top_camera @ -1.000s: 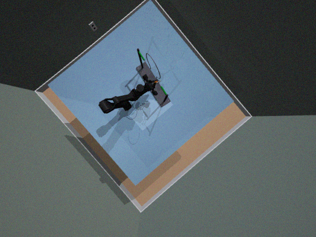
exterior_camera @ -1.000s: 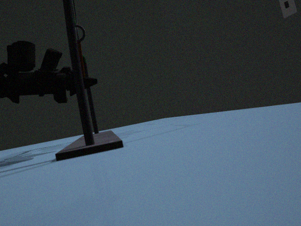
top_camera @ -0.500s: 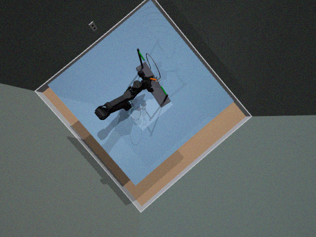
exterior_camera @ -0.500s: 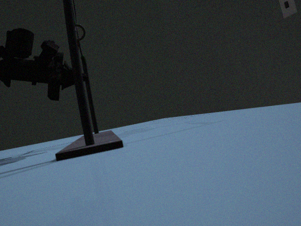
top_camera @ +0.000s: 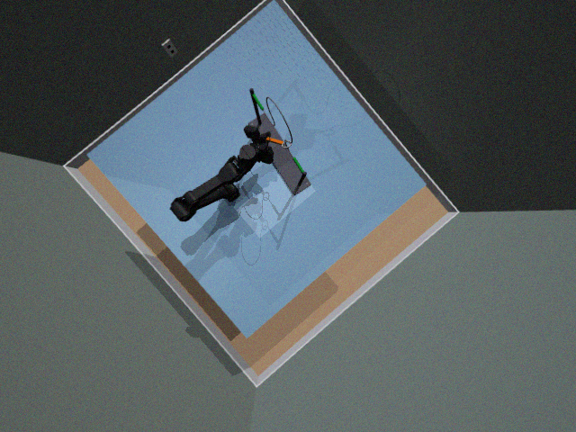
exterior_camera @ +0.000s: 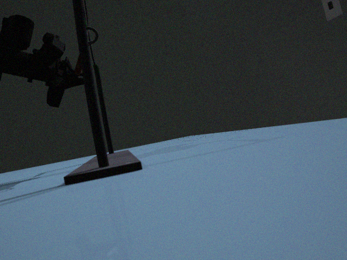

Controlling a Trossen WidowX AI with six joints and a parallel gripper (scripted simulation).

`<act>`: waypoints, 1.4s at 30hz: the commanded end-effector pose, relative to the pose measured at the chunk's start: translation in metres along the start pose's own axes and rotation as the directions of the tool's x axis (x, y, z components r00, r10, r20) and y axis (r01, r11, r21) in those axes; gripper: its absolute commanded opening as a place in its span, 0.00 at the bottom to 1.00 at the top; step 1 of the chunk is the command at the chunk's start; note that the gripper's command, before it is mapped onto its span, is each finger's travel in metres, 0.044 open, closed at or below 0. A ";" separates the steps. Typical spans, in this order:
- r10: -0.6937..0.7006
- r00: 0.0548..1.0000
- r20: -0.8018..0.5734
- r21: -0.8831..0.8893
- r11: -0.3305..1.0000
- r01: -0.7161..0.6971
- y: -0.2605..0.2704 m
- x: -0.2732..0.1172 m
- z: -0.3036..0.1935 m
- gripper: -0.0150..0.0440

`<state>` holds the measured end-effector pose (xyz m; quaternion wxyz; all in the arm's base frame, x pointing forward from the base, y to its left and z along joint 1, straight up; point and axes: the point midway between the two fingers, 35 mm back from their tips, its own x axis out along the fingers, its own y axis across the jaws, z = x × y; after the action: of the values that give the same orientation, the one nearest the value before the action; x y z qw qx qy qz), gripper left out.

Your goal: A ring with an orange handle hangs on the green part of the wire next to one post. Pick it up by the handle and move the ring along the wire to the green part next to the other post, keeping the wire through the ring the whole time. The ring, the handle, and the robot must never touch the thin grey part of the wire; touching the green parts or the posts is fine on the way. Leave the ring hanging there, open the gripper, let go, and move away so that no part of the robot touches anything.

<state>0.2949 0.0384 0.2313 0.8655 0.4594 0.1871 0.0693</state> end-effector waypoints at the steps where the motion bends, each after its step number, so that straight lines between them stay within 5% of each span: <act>1: 0.050 0.998 -0.042 0.067 0.997 -0.047 0.016 -0.009 0.002 0.00; 42: 0.345 0.938 0.029 0.546 0.781 -0.304 0.097 -0.030 0.029 0.00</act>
<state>0.2851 0.0621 0.3206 0.6879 0.6884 0.1583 0.1668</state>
